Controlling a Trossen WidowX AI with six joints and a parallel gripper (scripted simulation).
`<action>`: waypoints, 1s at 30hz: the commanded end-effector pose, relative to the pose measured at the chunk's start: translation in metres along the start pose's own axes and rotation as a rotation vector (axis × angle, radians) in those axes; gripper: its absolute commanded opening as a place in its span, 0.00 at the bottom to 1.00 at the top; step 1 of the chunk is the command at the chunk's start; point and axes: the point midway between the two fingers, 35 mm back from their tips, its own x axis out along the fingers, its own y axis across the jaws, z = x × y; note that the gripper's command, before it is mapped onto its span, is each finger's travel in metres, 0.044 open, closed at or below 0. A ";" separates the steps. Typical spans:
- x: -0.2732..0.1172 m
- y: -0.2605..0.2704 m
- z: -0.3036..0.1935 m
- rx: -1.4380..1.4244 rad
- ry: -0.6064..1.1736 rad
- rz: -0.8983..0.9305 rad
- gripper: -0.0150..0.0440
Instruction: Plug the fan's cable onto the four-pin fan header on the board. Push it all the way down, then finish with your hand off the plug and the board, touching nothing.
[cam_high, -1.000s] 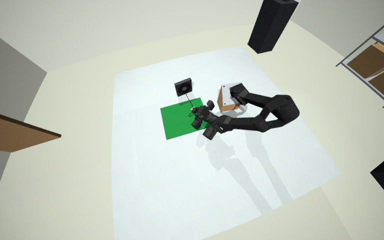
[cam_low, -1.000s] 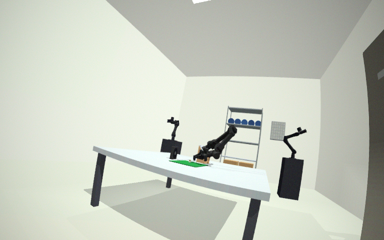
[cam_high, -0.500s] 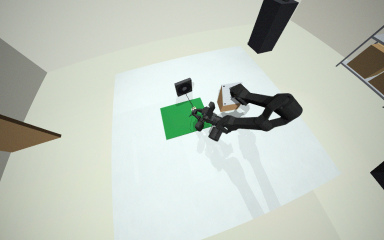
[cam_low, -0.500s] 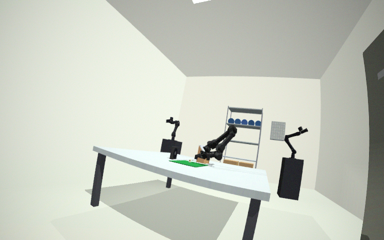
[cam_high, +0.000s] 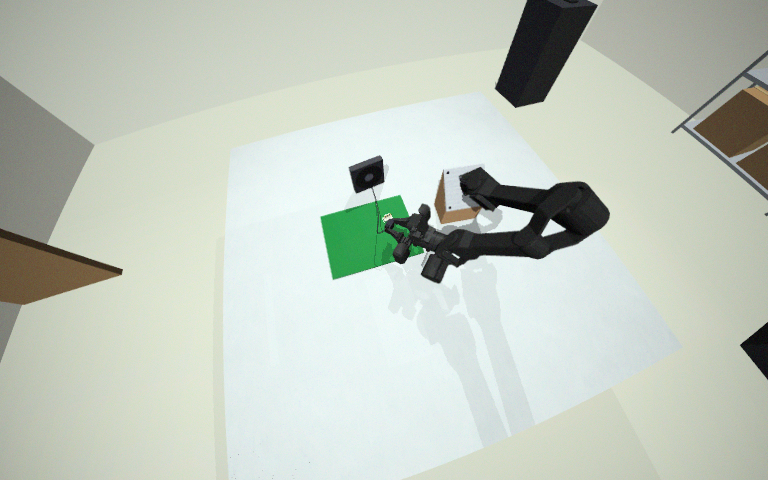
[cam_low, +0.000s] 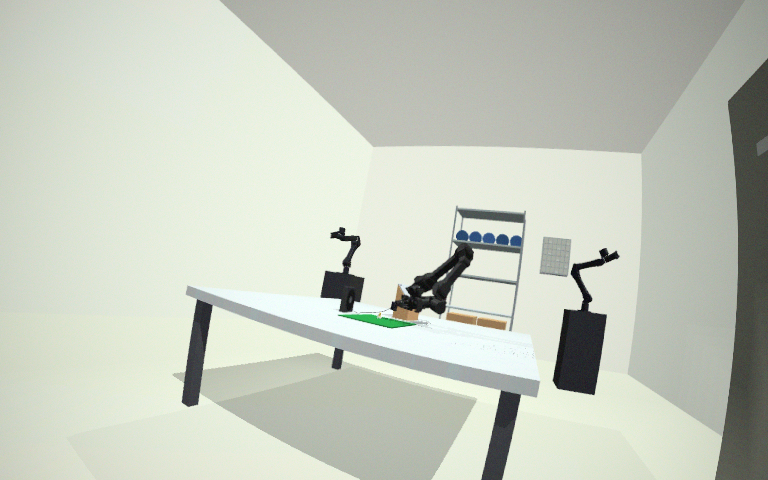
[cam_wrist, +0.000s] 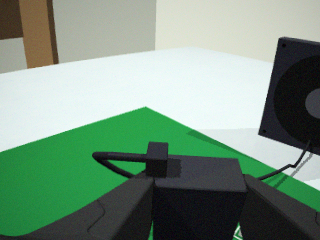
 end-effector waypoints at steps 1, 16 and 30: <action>0.000 -0.001 0.000 -0.008 0.006 -0.005 0.25; -0.001 0.000 0.005 -0.001 0.001 0.000 0.25; 0.003 -0.002 -0.006 0.005 -0.002 0.002 0.25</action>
